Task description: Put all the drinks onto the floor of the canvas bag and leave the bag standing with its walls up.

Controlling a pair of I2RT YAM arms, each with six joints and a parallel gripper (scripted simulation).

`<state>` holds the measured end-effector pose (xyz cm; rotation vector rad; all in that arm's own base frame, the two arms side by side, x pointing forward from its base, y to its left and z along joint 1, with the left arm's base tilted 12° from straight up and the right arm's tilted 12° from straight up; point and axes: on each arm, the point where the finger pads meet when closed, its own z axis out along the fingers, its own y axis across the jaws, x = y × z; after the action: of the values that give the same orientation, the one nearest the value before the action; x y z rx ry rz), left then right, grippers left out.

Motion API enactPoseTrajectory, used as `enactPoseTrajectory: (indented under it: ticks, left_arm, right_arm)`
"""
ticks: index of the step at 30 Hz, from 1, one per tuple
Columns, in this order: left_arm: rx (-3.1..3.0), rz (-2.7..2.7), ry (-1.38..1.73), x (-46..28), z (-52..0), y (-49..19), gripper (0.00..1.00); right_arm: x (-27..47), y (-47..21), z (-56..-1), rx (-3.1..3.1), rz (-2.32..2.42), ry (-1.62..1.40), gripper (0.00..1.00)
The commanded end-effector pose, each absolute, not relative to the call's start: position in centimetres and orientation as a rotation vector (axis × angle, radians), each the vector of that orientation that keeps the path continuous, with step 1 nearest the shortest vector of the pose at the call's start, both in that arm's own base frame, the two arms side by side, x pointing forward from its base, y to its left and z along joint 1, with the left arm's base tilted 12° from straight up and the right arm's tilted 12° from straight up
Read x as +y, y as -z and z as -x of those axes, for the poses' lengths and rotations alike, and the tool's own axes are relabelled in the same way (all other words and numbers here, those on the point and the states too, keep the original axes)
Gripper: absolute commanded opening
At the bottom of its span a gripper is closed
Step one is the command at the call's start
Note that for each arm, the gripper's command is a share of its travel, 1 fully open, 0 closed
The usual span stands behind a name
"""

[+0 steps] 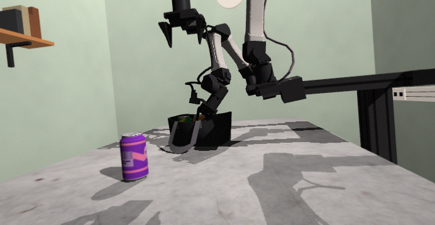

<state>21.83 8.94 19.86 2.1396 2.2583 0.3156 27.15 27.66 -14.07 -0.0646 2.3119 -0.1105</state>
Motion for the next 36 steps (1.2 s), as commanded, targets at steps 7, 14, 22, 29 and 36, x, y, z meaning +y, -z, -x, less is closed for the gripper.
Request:
enactPoseTrajectory:
  ticks: [7, 14, 22, 29, 36]
  left_arm:
    - [2.249, -2.121, -0.338, 8.9, -22.0, -20.4, 1.0]
    - [2.249, -2.121, -0.338, 8.9, -22.0, -20.4, 1.0]
    - [2.249, -2.121, -0.338, 8.9, -22.0, -20.4, 1.0]
    - [2.249, -2.121, -0.338, 8.9, -22.0, -20.4, 1.0]
    - [2.249, -2.121, -0.338, 8.9, -22.0, -20.4, 1.0]
  right_arm:
    - [29.7, 10.7, -27.4, 2.276, 0.037, 0.046, 0.86]
    - [29.0, 8.9, -26.6, 2.295, 0.051, 0.093, 0.86]
    - [29.5, 6.4, -26.3, 2.293, 0.046, 0.087, 0.86]
    - [29.6, 4.9, -26.0, 2.294, 0.048, 0.09, 0.86]
    - [29.8, 2.8, -25.7, 2.293, 0.046, 0.088, 0.86]
